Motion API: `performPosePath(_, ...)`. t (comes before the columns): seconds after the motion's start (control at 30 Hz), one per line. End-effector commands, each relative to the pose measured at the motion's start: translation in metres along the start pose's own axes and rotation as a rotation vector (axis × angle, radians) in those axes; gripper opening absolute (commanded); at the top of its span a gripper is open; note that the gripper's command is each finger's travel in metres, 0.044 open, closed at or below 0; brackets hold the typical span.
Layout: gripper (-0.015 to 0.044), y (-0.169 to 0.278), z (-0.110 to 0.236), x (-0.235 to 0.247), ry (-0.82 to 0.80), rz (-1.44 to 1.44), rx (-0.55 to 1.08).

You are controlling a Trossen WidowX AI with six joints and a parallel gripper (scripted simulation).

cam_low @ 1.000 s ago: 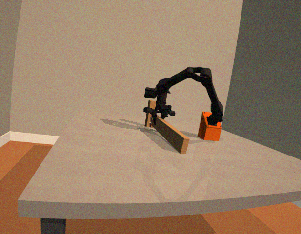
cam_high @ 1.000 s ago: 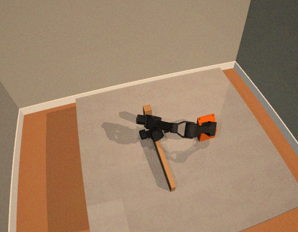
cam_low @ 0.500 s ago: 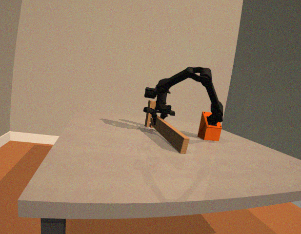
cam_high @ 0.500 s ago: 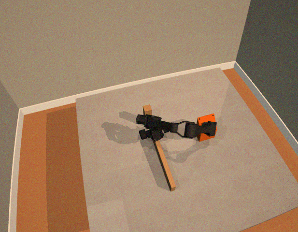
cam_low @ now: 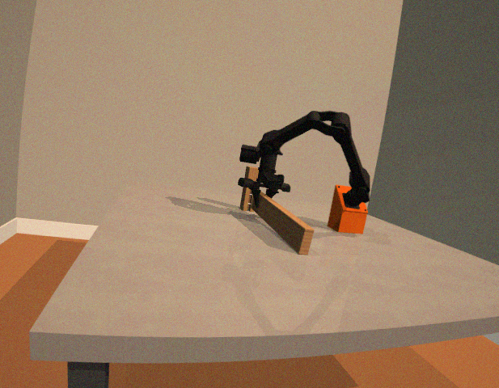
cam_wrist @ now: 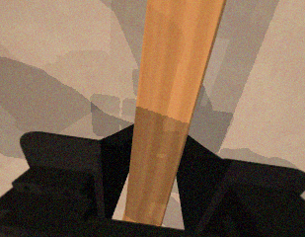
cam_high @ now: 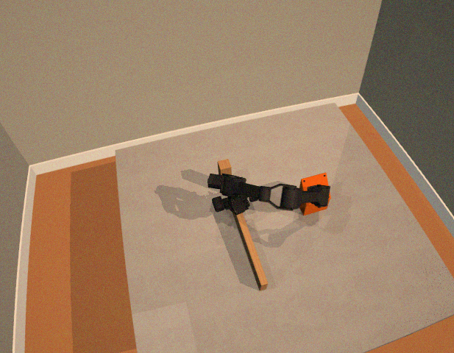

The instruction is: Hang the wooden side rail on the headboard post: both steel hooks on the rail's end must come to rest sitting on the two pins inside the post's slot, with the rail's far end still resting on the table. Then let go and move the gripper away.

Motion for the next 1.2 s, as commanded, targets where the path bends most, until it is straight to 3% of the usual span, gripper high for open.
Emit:
performPosePath(0.0,0.0,0.0029,0.0034,-0.0004,0.005,0.006,0.01)
performPosePath(1.17,0.0,0.0065,0.0036,-0.001,0.005,0.006,0.01)
Point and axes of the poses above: the point midway between the two fingers, 35 mm back from their tips, its own z axis back along the fingers, its own x axis across the jaws, y = z × x, the point moved 7 cm from there along z, back along the fingers, and after that the axes turned 4 degrees about z, right-handed, at the moved point
